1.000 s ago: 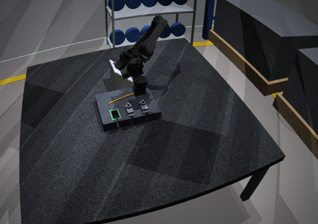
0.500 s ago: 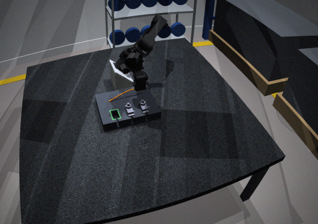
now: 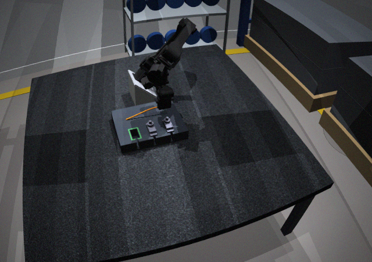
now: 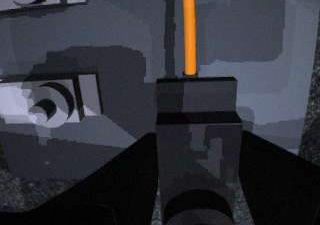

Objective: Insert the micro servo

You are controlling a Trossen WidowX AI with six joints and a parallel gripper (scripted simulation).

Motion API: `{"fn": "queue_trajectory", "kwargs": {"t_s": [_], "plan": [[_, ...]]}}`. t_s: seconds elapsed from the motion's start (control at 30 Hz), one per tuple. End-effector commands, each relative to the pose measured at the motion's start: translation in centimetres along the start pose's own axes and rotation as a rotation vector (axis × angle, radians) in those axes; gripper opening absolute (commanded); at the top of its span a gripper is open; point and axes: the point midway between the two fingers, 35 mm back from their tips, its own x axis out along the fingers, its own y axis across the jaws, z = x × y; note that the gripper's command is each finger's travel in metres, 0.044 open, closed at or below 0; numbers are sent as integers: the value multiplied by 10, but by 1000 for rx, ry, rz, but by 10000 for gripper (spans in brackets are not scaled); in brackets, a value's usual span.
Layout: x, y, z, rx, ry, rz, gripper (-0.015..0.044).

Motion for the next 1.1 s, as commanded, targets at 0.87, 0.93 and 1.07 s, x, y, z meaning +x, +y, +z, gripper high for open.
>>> {"fn": "queue_trajectory", "kwargs": {"t_s": [0.87, 0.93, 1.07], "plan": [[-3, 4, 128, 4, -9, 10, 0], [-3, 4, 138, 4, -9, 10, 0], [-3, 4, 150, 3, -9, 10, 0]]}}
